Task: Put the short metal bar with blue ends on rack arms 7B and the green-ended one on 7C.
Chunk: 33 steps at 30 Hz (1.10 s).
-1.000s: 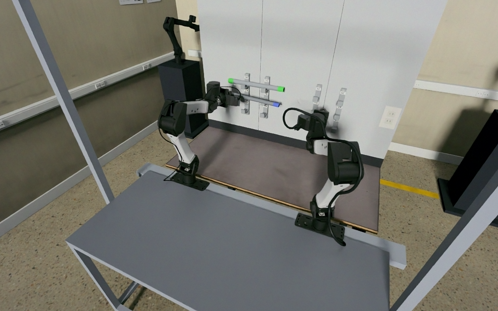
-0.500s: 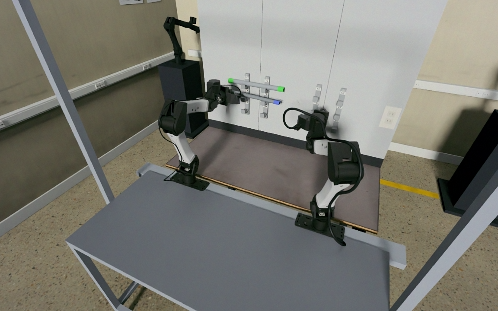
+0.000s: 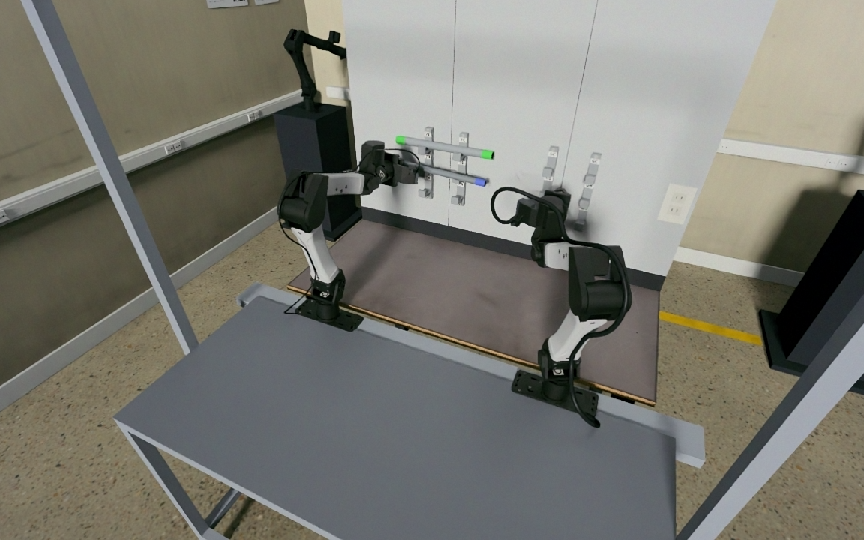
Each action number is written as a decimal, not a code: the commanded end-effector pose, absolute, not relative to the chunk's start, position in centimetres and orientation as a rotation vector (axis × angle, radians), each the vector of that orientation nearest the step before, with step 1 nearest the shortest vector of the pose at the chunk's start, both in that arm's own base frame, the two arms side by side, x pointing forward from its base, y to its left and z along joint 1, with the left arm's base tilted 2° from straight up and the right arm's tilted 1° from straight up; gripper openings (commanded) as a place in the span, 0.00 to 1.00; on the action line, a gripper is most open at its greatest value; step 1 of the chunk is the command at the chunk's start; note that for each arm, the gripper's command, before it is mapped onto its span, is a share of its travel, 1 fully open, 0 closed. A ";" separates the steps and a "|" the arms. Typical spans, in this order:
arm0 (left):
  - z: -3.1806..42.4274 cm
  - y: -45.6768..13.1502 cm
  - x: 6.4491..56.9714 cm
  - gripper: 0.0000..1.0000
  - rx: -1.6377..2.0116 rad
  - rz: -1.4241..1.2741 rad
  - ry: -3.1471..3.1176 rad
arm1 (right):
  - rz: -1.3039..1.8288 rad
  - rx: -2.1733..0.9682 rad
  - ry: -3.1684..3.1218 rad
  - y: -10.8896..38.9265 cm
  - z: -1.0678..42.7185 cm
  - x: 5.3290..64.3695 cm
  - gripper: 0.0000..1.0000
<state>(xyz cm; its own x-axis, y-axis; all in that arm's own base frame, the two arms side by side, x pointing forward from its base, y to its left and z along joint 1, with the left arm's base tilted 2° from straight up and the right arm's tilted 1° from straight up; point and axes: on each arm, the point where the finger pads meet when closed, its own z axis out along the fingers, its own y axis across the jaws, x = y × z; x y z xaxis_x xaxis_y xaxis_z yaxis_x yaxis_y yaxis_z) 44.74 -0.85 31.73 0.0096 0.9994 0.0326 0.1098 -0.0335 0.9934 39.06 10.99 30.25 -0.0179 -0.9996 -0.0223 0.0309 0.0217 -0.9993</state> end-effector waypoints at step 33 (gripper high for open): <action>36.8 -0.6 47.9 0.00 1.178 1.207 1.195 | -1.217 -1.189 1.217 10.7 29.6 38.8 1.00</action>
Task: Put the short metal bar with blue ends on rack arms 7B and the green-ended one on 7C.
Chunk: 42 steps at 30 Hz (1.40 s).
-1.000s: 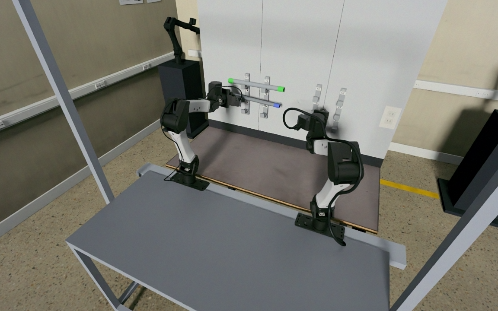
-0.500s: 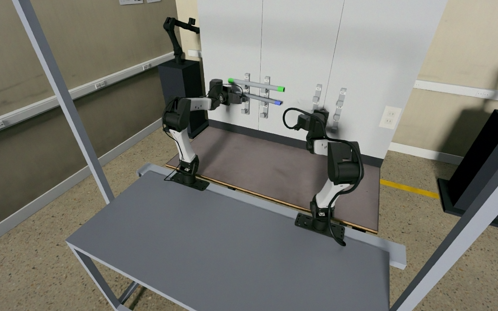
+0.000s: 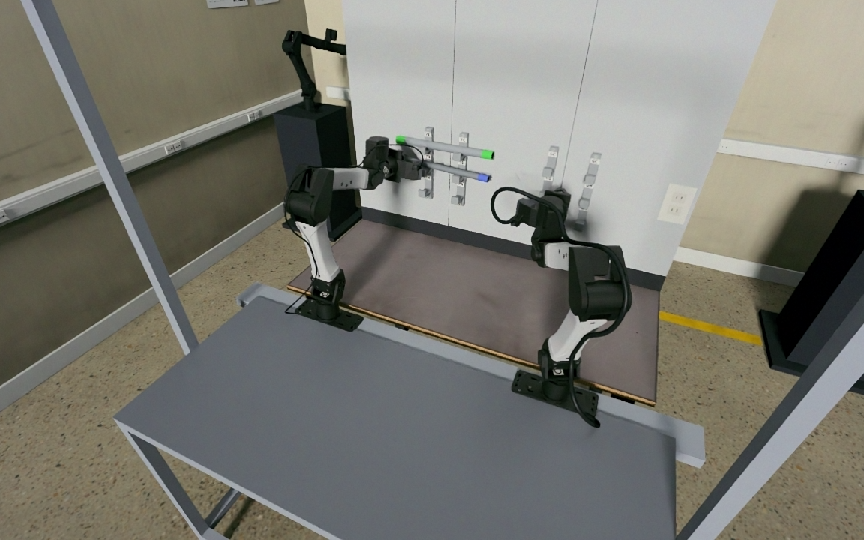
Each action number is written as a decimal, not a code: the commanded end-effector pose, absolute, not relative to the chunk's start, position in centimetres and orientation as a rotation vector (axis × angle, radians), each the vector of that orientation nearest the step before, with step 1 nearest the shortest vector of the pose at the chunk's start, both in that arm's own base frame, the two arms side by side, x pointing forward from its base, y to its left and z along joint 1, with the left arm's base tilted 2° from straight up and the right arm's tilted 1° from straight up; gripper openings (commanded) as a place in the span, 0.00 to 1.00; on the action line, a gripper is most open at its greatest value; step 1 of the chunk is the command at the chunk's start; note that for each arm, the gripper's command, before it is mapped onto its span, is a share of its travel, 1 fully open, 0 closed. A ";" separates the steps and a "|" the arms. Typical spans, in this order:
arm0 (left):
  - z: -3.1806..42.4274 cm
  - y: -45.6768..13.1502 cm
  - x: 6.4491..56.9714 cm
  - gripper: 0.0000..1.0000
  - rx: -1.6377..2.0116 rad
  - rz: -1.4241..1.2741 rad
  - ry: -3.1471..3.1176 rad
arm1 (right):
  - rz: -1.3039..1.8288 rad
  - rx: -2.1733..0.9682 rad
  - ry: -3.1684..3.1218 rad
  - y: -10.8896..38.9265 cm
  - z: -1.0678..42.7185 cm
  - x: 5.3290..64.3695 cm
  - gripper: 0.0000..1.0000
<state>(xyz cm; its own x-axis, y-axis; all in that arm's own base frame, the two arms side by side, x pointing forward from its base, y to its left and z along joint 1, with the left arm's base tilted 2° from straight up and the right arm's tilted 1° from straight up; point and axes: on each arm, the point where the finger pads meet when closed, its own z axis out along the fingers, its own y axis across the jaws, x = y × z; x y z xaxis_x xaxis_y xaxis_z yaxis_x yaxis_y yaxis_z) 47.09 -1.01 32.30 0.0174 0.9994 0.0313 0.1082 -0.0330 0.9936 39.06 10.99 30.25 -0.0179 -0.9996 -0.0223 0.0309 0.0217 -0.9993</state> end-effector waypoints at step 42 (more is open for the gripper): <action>36.9 -0.5 49.3 0.00 1.178 1.207 1.195 | -1.217 -1.189 1.217 10.7 29.6 38.8 1.00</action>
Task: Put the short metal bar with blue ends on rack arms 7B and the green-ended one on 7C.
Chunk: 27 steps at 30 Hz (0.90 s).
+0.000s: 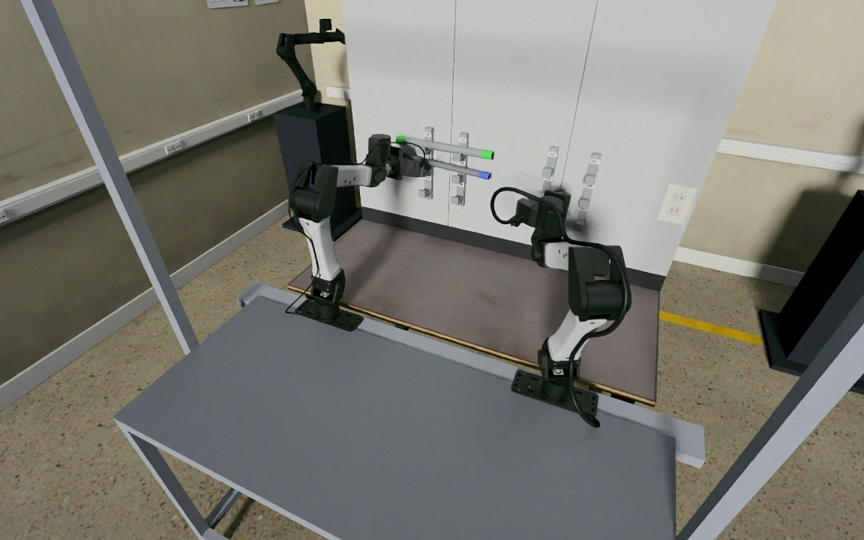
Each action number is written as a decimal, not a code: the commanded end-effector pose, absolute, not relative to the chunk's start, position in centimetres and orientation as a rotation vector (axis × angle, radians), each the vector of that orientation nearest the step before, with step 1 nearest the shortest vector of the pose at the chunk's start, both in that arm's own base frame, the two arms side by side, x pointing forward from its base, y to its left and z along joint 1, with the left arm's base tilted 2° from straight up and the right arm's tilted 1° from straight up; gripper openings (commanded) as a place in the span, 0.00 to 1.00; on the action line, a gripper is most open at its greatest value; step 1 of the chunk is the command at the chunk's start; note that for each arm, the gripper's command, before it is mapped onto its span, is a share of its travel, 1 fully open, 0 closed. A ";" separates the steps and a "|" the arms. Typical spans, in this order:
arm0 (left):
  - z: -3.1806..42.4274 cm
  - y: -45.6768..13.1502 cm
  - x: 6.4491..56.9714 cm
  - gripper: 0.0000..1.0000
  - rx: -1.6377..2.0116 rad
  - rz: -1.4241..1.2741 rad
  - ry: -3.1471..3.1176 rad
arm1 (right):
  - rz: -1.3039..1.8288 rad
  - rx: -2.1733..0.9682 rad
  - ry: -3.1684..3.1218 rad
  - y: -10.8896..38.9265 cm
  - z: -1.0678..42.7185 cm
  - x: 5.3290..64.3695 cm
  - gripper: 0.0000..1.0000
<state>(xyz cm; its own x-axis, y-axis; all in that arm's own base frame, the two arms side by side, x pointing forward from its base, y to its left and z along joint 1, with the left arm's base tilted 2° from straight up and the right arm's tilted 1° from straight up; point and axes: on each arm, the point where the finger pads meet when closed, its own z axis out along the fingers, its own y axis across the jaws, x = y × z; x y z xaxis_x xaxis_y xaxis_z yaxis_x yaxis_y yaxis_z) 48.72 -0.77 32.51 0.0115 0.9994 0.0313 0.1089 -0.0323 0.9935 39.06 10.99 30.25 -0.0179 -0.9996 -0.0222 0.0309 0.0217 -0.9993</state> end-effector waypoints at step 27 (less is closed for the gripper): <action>35.6 -0.6 49.2 0.00 1.178 1.207 1.195 | -1.217 -1.189 1.217 10.7 29.6 38.8 1.00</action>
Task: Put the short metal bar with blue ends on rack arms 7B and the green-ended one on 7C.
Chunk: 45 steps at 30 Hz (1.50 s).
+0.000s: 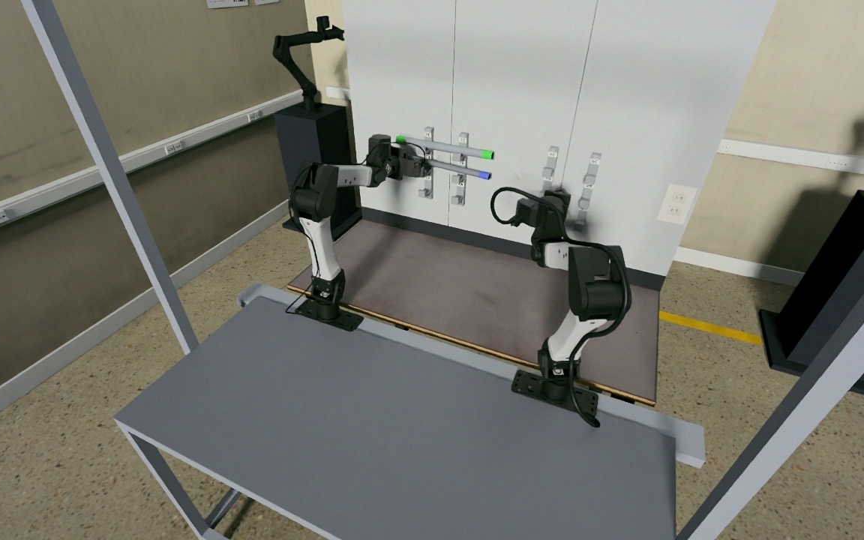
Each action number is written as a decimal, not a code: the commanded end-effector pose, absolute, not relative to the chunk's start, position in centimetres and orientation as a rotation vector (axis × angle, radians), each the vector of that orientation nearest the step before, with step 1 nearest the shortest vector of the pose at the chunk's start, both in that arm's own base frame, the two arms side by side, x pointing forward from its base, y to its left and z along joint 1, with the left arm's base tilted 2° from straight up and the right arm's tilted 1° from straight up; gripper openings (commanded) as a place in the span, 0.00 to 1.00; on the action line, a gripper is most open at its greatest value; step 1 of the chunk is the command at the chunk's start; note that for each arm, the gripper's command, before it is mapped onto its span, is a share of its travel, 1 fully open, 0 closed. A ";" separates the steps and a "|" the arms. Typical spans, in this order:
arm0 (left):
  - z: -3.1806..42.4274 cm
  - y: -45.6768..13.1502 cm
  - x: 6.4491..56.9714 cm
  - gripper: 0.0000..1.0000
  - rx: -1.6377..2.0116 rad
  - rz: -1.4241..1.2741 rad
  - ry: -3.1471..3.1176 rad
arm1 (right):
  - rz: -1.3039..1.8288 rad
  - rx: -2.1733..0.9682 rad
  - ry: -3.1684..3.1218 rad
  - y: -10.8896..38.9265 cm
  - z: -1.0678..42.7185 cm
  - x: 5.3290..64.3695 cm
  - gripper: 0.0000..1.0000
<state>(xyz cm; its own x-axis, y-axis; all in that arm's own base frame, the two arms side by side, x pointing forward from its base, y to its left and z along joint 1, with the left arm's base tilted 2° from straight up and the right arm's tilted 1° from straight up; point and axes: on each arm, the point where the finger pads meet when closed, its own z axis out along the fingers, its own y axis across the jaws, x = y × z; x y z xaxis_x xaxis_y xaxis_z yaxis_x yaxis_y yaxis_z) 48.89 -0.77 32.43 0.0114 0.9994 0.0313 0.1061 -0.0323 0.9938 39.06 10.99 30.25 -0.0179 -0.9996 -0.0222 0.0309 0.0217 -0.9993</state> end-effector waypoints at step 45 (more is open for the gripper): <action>33.9 -0.6 49.3 0.00 1.178 1.207 1.195 | -1.217 -1.189 1.217 10.7 29.6 38.8 1.00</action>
